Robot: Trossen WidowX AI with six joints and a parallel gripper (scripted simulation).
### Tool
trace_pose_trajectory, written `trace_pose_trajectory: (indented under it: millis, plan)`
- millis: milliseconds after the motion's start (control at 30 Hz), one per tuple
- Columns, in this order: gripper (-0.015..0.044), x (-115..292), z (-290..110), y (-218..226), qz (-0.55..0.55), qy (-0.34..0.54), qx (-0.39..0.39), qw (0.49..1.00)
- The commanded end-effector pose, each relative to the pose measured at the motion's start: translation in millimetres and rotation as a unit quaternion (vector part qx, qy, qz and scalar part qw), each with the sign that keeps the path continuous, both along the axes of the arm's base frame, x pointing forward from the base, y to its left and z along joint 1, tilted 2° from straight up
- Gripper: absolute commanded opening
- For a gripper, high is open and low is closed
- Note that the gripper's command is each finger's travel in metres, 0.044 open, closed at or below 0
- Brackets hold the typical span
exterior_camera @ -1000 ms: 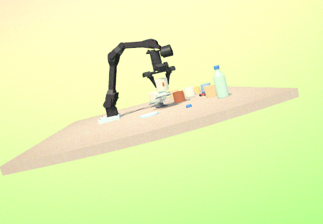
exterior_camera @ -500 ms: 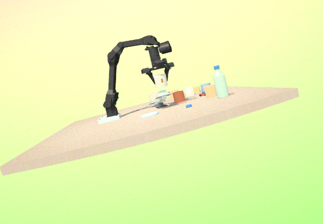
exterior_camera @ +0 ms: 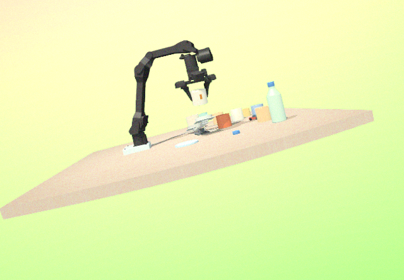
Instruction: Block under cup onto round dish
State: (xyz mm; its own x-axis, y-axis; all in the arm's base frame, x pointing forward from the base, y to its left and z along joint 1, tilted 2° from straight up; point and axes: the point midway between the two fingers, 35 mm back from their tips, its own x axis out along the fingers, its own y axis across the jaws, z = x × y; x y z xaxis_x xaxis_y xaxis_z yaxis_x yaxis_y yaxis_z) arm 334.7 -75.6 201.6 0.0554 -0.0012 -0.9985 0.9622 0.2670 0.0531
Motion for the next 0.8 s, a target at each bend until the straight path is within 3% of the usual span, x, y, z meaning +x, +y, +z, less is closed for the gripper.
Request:
trace_pose_trajectory:
  millis: [0, 767]
  plan:
    - [0.0, -0.5, 9.1, -0.4, 0.0, -0.007, -0.003, 1.0]
    - [0.0, -0.7, 2.4, 0.1, 0.0, 0.0, 0.0, 1.0]
